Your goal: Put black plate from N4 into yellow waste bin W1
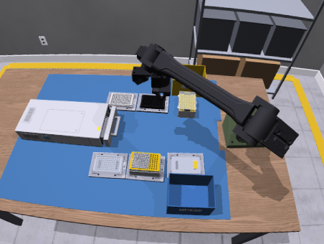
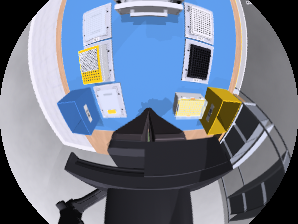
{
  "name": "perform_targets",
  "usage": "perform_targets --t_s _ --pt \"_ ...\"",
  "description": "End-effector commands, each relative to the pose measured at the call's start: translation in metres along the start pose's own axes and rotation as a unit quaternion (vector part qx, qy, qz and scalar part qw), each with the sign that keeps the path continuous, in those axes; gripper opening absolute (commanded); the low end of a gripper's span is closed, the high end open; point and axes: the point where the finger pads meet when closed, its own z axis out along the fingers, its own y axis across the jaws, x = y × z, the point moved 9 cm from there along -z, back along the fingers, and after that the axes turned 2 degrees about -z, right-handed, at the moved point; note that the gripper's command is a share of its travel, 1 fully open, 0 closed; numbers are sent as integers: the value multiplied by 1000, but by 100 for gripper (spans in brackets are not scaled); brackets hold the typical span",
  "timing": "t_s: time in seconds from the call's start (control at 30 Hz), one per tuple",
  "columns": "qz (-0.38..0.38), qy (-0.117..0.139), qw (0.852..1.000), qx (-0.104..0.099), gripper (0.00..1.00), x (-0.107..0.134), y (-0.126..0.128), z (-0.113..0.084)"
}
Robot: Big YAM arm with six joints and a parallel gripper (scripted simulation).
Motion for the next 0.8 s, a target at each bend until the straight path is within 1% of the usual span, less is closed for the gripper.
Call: perform_targets --t_s 0.0,0.23,0.27,0.47,0.57,0.67,0.77 --pt "-11 -12 1000 9 0 -6 3 -11" --pt "-11 -12 1000 9 0 -6 3 -11" --pt "6 -12 1000 8 100 -10 -5 -5" --pt "8 -24 1000 15 100 -16 -31 -6" --pt "2 -20 1000 13 100 -20 -39 4" --pt "-2 -24 1000 15 100 -22 -51 6" --pt "-4 -24 1000 15 100 -23 -55 8"
